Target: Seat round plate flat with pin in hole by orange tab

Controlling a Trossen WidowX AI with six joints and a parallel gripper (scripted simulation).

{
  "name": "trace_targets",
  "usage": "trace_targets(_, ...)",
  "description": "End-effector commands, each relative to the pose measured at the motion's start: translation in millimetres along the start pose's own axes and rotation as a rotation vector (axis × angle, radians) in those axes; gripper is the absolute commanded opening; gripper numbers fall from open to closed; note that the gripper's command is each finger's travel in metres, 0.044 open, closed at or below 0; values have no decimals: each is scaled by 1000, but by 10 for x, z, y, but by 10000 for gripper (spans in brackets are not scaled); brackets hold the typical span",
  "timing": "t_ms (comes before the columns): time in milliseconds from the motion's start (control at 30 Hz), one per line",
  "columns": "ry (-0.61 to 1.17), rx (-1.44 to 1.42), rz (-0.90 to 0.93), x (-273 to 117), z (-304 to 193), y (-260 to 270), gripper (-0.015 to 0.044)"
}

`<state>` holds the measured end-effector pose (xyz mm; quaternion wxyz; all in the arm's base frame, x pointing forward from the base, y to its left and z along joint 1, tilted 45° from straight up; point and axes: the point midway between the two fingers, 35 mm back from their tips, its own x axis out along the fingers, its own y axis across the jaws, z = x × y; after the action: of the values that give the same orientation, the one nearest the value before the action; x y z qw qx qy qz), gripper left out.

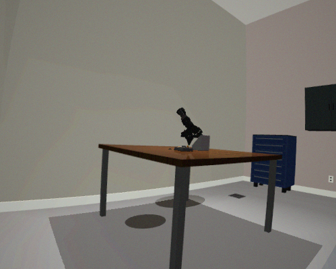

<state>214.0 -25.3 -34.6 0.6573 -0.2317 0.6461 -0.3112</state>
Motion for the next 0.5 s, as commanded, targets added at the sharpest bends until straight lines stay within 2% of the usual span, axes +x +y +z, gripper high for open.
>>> trace_targets(0,-6,8,8,-144,26,16,0)
trace_targets(167,-6,8,8,-366,-19,0,0)
trace_targets(467,-8,-2,3,-299,-21,2,0)
